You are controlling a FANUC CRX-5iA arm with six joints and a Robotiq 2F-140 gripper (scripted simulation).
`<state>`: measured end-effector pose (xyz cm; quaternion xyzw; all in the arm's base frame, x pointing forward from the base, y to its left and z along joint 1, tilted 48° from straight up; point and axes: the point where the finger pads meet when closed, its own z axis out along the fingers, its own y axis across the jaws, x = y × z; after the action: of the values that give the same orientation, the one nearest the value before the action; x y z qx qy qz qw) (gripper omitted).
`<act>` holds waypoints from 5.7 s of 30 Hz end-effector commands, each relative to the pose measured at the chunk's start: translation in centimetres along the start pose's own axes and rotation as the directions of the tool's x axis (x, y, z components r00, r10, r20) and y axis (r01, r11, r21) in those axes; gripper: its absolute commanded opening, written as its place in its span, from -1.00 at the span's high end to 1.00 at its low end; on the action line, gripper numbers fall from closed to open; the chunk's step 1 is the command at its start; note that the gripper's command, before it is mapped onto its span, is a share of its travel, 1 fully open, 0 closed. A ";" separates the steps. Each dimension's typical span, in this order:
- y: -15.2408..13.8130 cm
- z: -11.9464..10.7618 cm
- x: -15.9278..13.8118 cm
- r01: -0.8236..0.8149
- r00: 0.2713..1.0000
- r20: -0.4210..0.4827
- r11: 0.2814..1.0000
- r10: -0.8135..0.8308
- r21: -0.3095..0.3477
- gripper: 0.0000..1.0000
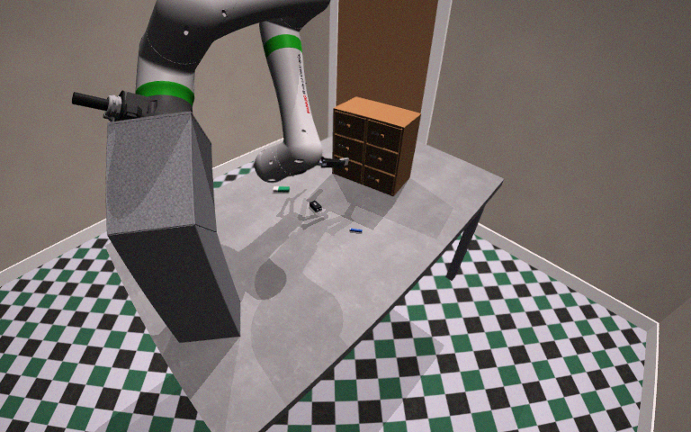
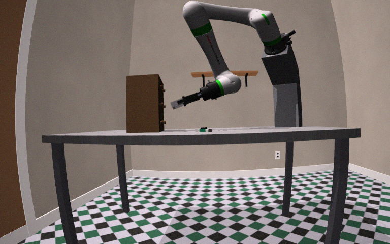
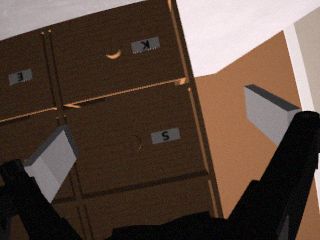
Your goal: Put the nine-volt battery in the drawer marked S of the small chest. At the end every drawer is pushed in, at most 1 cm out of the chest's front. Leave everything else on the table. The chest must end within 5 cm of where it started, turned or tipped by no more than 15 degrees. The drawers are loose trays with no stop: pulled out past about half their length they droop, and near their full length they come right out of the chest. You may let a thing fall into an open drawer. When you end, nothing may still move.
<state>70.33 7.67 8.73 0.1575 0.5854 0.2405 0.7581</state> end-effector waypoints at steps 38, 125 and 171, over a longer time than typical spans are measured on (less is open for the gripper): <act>0.0 2.9 7.8 0.000 1.000 0.001 1.000 0.000 0.000 -1.00; 0.0 -0.6 -1.8 0.000 1.000 0.001 1.000 0.000 0.000 -1.00; 0.0 -6.2 -4.7 -0.001 0.871 -0.491 1.000 0.001 -0.001 -1.00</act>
<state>64.42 4.87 10.53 0.1099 0.7176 0.2574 0.6378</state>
